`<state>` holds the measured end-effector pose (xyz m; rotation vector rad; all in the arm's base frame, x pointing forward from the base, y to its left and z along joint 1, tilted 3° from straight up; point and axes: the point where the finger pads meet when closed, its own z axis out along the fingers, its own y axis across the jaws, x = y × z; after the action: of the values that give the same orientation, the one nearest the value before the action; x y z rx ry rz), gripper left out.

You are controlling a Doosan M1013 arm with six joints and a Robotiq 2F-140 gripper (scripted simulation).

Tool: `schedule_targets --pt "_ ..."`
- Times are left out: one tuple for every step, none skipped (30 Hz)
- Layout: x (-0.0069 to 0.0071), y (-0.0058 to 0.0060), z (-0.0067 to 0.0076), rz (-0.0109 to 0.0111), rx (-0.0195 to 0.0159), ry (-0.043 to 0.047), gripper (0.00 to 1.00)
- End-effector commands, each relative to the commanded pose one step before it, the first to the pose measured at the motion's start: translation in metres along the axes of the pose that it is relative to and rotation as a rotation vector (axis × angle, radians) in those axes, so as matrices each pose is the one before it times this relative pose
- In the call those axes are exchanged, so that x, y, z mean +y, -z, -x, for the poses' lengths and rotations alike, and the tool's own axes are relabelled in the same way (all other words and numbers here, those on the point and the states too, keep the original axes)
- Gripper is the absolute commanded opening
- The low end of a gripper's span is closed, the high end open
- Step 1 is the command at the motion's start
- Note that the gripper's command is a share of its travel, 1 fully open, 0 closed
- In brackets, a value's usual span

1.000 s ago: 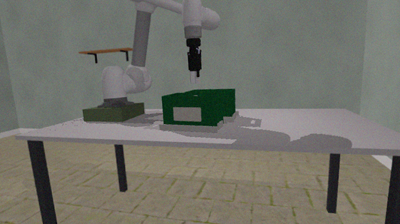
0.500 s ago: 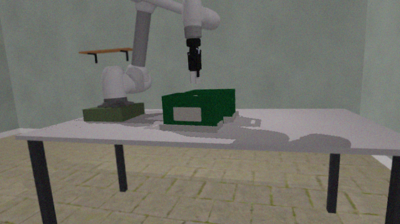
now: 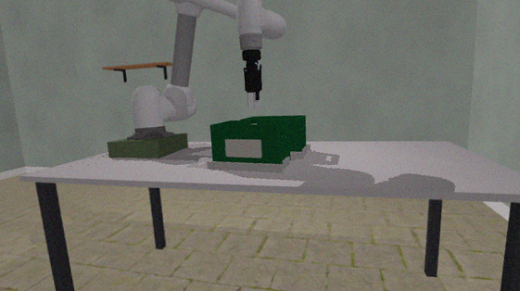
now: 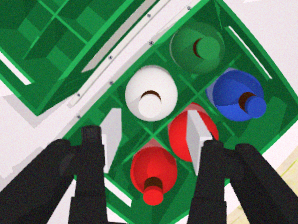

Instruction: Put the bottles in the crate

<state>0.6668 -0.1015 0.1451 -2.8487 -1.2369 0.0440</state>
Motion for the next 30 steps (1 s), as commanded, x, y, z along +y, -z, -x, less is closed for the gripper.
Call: schedule_targets --pt "-0.00198 -0.00374 -0.00136 -0.00352 -0.0008 0.00678 0.38" --pt "0.0 0.0 0.0 0.0 0.0 0.0 0.38" --pt "0.0 0.0 0.0 0.0 0.0 0.0 0.38" --pt "0.0 0.0 0.0 0.0 0.0 0.0 0.38" --pt "0.0 0.0 0.0 0.0 0.0 0.0 0.38" --pt "0.0 0.0 0.0 0.0 0.0 0.0 0.38" --pt "0.0 -0.00133 0.0 0.0 0.0 0.0 0.38" --pt "0.0 -0.00133 0.0 0.0 0.0 0.0 0.38" --pt "0.0 0.0 0.0 0.0 0.0 0.0 0.38" --pt "0.0 0.0 0.0 0.0 0.0 0.0 0.38" --pt "0.0 -0.00133 0.0 0.0 0.0 0.0 0.38" --pt "0.0 -0.00133 0.0 0.0 0.0 0.0 0.38" --pt "0.0 -0.00133 0.0 0.0 0.0 0.0 0.38" --pt "0.0 -0.00133 0.0 0.0 0.0 0.0 0.38" --pt "0.0 -0.00133 0.0 0.0 0.0 0.0 0.38" --pt "0.0 -0.00133 0.0 0.0 0.0 0.0 0.38" --pt "0.0 -0.00133 0.0 0.0 0.0 0.0 0.38" --pt "0.0 -0.00133 0.0 0.0 0.0 0.0 0.38" --pt "0.0 -0.00133 0.0 0.0 0.0 0.0 0.38" --pt "0.0 -0.00133 0.0 0.0 0.0 0.0 0.38" --pt "0.0 -0.00133 0.0 0.0 0.0 0.0 0.38" --pt "0.0 -0.00133 0.0 0.0 0.0 0.0 0.38" --pt "0.0 -0.00133 0.0 0.0 0.0 0.0 0.38" --pt "0.0 -0.00133 0.0 0.0 0.0 0.0 0.38" --pt "0.0 -0.00133 0.0 0.0 0.0 0.0 0.38" --pt "0.0 0.0 0.0 0.0 0.0 0.0 0.38" --pt "0.0 0.0 0.0 0.0 0.0 0.0 0.38" --pt "0.0 -0.00133 0.0 0.0 0.0 0.0 0.38" --pt "0.0 -0.00133 0.0 0.0 0.0 0.0 0.38" --pt "0.0 -0.00133 0.0 0.0 0.0 0.0 0.38"
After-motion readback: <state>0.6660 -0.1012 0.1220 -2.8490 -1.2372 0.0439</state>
